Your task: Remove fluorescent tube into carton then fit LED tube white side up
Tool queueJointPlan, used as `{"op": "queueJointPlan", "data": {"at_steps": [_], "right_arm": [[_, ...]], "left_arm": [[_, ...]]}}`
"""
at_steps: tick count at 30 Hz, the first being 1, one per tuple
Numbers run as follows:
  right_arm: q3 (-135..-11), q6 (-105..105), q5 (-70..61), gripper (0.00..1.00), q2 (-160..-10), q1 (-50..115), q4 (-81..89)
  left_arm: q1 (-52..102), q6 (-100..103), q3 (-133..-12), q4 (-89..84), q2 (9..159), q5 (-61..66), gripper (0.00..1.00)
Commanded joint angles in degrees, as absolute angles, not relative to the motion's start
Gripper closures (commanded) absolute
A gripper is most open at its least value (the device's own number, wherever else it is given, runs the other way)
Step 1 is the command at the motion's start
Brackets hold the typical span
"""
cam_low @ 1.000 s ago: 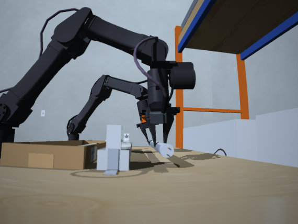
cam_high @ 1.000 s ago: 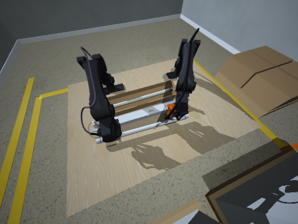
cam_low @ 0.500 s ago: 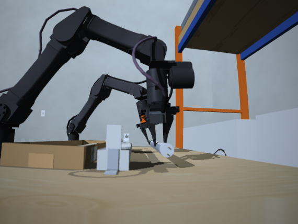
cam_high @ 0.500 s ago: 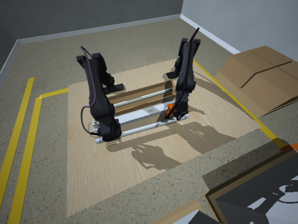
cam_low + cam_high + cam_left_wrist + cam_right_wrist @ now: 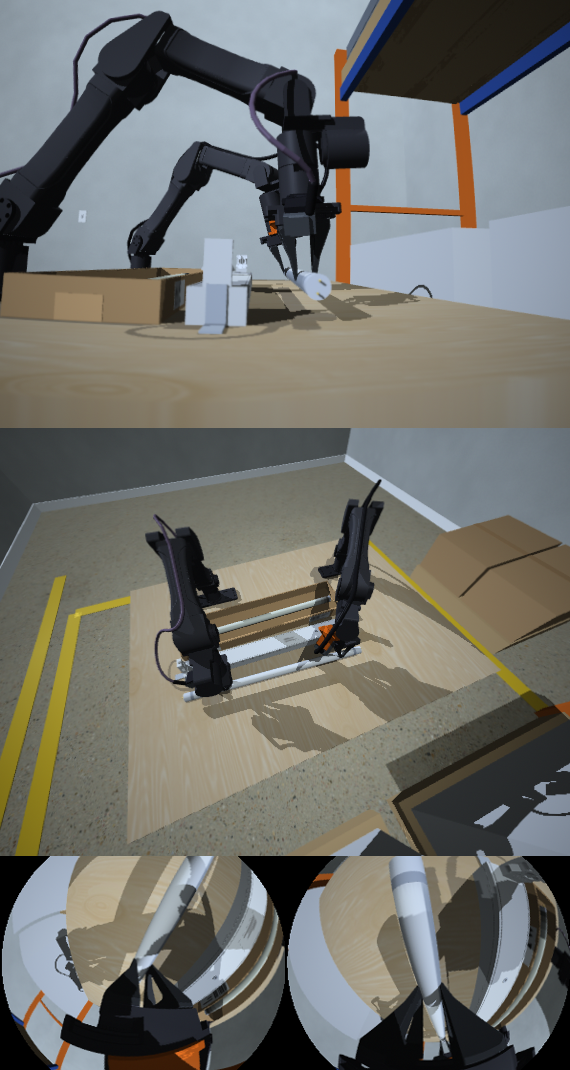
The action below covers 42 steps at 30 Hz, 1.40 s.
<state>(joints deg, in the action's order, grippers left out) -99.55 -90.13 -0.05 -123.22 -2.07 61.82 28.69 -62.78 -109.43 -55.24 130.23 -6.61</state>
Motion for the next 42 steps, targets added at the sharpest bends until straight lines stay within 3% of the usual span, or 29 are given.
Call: {"op": "queueJointPlan", "data": {"at_steps": [1,42], "right_arm": [[-102.01,-90.52,0.76,0.89,-123.5,-2.68,60.46],[-91.16,-90.64,0.9,0.89,-117.39,-1.67,52.46]], "left_arm": [[28.34,-62.67,-111.24,-53.93,127.91,-7.02,0.89],[30.16,-62.07,-101.02,-45.37,124.19,-9.57,0.89]]}}
